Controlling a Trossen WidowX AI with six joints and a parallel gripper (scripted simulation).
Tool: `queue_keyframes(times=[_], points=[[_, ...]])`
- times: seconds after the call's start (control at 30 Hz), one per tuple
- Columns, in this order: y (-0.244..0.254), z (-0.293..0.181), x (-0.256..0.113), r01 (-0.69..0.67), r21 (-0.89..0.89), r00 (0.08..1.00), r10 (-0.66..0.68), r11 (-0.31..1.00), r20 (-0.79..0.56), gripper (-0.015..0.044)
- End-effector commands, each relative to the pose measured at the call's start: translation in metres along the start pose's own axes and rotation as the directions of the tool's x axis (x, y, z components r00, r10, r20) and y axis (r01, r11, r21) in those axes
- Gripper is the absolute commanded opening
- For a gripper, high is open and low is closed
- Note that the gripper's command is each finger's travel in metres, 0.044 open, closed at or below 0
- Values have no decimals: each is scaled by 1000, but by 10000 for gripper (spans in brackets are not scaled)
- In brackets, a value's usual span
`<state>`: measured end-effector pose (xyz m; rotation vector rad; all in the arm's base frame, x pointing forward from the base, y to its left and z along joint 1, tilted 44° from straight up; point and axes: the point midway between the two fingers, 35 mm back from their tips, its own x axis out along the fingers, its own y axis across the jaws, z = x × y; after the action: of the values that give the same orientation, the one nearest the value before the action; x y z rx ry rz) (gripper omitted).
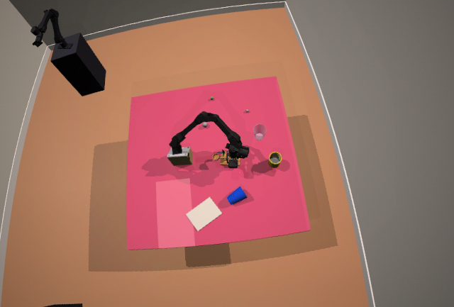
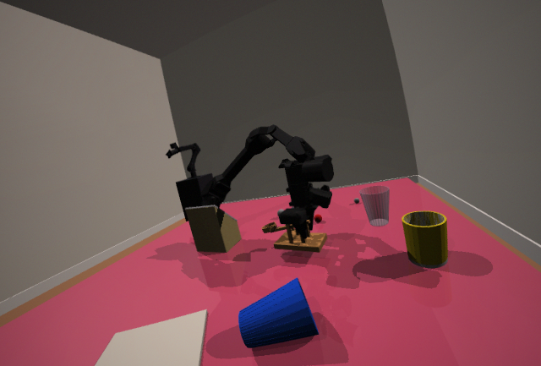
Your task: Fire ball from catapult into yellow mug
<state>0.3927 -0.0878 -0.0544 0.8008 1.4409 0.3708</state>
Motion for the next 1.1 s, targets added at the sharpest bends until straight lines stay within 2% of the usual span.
queue_keyframes(times=[0.0,0.77,1.07], points=[[-2,2,1,0,7,1000,-1,1000,14,0],[-1,1,30,1,4,1000,-1,1000,-1,0],[-1,1,30,1,4,1000,-1,1000,-1,236]])
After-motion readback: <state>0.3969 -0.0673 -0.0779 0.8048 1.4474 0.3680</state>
